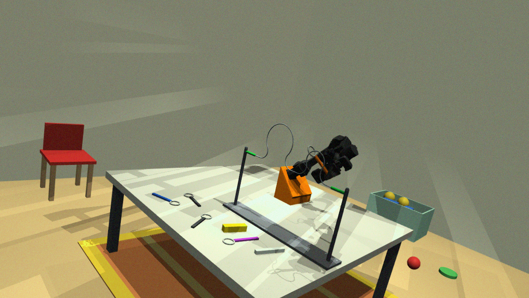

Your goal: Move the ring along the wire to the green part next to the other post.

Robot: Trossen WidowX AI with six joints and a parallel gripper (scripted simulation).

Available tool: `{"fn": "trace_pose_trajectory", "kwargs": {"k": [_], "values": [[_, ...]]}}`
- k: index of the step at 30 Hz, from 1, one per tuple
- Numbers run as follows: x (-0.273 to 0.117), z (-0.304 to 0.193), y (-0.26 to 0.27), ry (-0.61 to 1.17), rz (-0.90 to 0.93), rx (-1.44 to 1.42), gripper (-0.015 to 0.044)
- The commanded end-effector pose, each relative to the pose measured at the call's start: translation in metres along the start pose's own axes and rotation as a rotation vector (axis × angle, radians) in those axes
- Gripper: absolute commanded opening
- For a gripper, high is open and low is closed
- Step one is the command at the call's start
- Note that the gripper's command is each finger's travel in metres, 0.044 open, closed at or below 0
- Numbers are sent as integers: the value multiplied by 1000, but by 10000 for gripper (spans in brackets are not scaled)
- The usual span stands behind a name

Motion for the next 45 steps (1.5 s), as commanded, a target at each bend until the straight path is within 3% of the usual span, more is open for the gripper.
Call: {"fn": "trace_pose_trajectory", "kwargs": {"k": [1, 45], "values": [[0, 0, 3, -3, 40, 78, -150], [-8, 22, 40, -96, 487, 882, -150]]}}
Point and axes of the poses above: the point midway between the two fingers, 35 mm back from their tips, its own x axis out along the fingers, its own y axis across the jaws, z = x × y, the point moved 3 cm from there along -x, back along the fingers, and after that the axes turned 6 degrees about -x, right-handed, at the moved point
